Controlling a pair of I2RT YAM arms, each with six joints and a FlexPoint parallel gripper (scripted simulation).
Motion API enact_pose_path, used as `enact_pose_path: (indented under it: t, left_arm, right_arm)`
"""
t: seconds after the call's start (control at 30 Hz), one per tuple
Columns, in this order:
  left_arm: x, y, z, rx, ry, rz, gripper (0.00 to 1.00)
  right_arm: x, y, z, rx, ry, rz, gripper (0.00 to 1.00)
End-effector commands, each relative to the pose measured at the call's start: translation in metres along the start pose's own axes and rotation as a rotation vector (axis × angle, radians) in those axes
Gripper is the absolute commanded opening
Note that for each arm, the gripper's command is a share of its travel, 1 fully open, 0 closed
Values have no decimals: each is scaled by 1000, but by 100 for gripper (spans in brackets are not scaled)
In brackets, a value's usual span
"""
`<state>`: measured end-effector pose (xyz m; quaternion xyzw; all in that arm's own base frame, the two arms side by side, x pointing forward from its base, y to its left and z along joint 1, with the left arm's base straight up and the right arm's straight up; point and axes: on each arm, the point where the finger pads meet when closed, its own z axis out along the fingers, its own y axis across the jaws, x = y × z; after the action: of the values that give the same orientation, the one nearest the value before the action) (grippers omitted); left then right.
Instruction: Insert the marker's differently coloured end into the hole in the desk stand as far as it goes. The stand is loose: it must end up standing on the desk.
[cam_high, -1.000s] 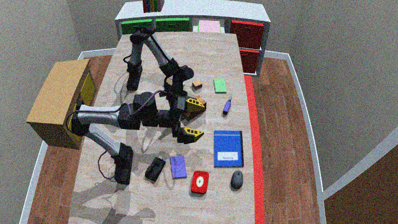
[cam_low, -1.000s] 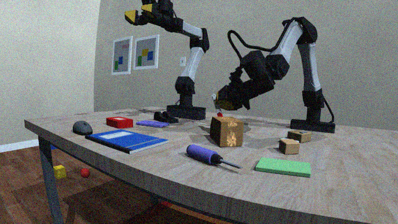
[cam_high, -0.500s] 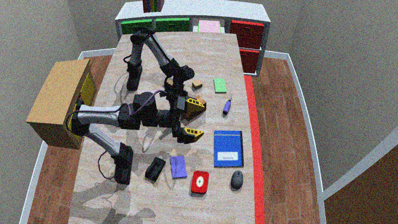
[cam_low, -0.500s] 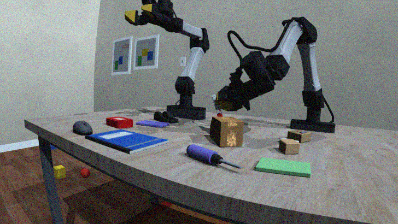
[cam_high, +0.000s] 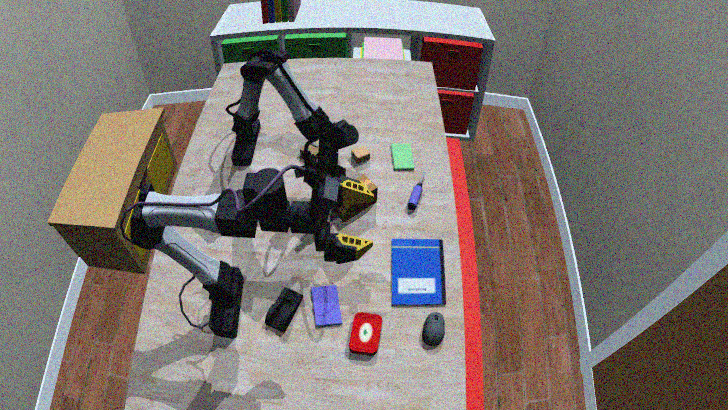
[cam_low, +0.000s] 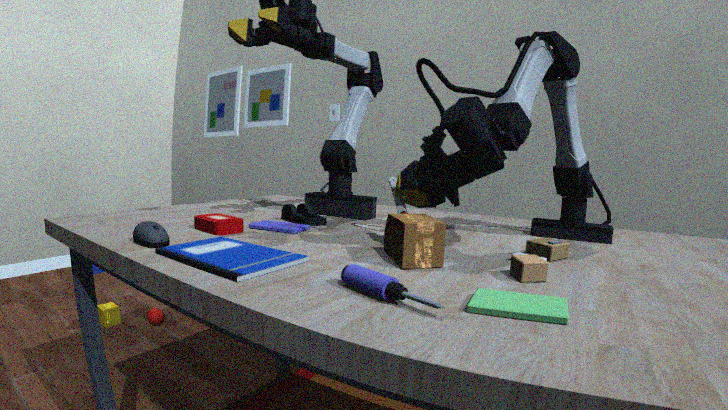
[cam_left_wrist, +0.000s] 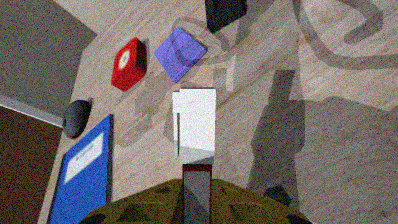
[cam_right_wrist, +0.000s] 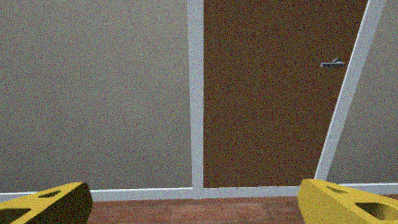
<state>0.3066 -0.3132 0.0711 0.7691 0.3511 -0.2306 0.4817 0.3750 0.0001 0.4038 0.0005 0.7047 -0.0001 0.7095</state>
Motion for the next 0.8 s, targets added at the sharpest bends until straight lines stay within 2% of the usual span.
enact_pose_path:
  t: [0.0,0.13,0.17,0.33,0.47,0.5,0.77]
  left_arm:
    - [4,8,-2,-6,-9,17,0]
    - [1,16,-5,-22,-7,32,0]
    - [10,6,-2,1,-6,11,0]
    - [17,5,-3,3,-9,5,0]
    - [4,19,-4,-27,-16,58,0]
    - [0,27,-17,-47,-5,58,45]
    - [-1,28,-16,-51,-7,65,45]
  right_arm:
    - [-5,4,-1,-17,-19,-6,100]
    - [-5,4,-1,-17,-19,-6,100]
    - [-5,4,-1,-17,-19,-6,100]
    - [-5,4,-1,-17,-19,-6,100]
    - [-5,4,-1,-17,-19,-6,100]
    - [-5,4,-1,-17,-19,-6,100]
    - [-5,4,-1,-17,-19,-6,100]
